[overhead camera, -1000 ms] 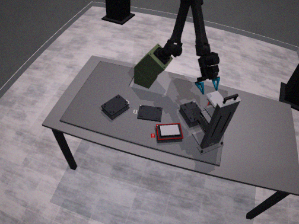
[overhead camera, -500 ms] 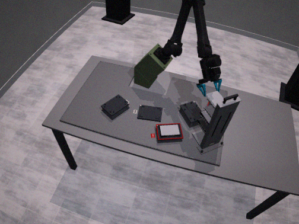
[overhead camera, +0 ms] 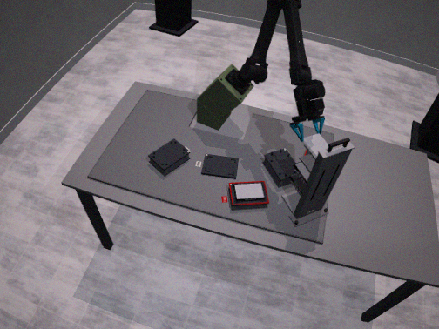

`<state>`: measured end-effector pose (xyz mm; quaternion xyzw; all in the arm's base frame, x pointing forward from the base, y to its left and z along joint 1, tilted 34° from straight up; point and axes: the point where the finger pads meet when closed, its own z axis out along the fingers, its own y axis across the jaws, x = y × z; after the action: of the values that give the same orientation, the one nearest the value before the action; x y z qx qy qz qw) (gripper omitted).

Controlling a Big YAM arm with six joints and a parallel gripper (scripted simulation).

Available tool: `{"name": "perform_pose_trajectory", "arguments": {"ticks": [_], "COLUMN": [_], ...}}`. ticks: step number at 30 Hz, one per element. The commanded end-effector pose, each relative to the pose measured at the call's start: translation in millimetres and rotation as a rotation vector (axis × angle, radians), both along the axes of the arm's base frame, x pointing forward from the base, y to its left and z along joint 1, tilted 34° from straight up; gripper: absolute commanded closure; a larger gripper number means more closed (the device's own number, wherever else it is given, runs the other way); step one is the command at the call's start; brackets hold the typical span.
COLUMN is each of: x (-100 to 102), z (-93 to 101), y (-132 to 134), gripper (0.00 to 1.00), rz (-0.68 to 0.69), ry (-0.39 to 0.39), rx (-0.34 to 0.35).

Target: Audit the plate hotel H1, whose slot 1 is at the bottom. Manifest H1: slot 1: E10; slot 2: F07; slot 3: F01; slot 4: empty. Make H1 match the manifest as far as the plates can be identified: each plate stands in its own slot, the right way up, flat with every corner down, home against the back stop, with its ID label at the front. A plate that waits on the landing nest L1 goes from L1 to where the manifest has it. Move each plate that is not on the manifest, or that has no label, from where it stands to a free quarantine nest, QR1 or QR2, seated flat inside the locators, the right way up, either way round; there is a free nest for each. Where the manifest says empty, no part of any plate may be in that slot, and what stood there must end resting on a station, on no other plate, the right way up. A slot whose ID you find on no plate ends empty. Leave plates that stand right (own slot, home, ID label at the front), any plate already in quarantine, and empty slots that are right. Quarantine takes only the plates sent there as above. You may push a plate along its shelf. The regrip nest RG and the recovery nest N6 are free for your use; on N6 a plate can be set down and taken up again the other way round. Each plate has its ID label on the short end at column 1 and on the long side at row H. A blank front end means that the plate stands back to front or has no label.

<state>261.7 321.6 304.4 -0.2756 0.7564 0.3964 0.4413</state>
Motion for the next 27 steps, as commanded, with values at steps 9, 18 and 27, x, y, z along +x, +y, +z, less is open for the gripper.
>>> {"name": "perform_pose_trajectory", "arguments": {"ticks": [9,18,27], "x": [6.0,6.0,12.7], "z": [28.9,28.9,45.0], "y": [4.2,4.2,6.4], "gripper": [0.14,0.14,0.14], "rz": [-0.005,-0.005,-0.013], "ry": [-0.04,-0.04,-0.052], "rx": [0.042,0.042,0.066]}}
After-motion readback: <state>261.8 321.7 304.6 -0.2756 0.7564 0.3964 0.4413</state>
